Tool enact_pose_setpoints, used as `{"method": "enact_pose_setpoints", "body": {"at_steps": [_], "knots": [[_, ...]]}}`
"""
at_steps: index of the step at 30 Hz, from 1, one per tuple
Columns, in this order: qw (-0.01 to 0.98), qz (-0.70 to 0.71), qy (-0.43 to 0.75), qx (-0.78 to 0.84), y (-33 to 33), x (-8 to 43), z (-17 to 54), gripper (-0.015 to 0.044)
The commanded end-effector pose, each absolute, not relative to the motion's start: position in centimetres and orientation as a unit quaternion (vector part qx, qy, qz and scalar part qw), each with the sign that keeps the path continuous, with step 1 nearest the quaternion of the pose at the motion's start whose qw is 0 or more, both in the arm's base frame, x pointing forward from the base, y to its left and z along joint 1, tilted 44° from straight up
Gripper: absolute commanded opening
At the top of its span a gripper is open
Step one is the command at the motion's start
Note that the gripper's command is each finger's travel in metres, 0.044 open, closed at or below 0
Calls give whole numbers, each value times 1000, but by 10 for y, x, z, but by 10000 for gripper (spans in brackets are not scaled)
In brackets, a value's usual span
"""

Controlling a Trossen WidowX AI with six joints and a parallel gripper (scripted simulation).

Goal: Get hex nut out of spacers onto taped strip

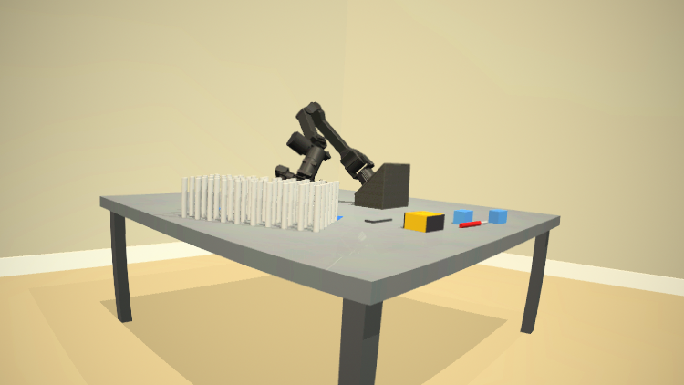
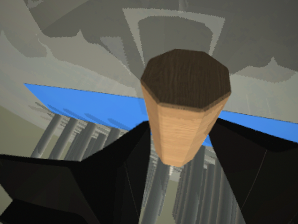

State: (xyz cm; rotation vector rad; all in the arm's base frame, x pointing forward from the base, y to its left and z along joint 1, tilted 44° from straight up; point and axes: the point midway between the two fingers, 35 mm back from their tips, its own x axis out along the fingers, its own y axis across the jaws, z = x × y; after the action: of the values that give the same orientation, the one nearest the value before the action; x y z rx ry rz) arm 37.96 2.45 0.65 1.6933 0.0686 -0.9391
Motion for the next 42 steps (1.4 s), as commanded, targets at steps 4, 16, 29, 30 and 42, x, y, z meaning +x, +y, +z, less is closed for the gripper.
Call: {"method": "enact_pose_setpoints", "body": {"at_steps": [4, 16, 29, 30, 42], "knots": [[568, -397, 33, 720, 22, 380, 2, 0], [568, -397, 33, 720, 20, 375, 1, 0], [568, -397, 33, 720, 18, 368, 0, 0], [568, -397, 33, 720, 18, 367, 1, 0], [568, -397, 33, 720, 16, 360, 1, 0]]}}
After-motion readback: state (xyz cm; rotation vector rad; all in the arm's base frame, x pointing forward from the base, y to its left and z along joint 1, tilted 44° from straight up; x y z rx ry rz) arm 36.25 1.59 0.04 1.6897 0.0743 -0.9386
